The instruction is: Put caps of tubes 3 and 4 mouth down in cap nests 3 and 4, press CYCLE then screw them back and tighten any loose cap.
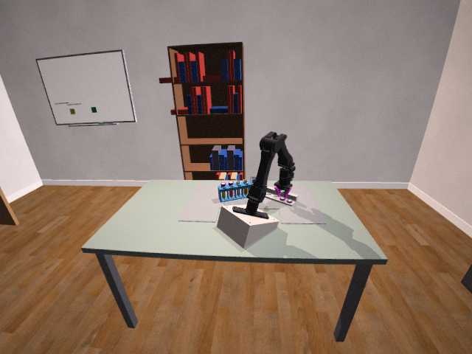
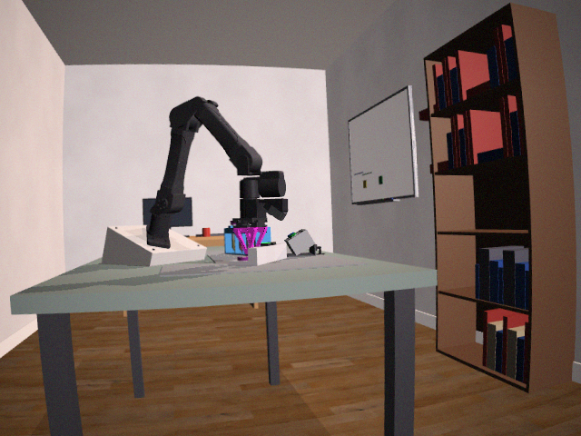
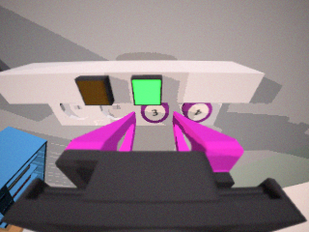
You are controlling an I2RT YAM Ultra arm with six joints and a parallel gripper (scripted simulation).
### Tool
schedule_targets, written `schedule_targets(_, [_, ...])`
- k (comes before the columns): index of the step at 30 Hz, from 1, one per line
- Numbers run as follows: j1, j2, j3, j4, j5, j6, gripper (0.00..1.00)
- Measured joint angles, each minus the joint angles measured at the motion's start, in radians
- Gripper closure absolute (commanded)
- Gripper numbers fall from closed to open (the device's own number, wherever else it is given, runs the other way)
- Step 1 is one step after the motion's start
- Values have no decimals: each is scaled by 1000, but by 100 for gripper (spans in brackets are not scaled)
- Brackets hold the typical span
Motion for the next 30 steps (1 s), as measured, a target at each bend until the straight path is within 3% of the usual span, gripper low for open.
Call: schedule_targets(30, [-4,20,-11,42,-1,-4,53])
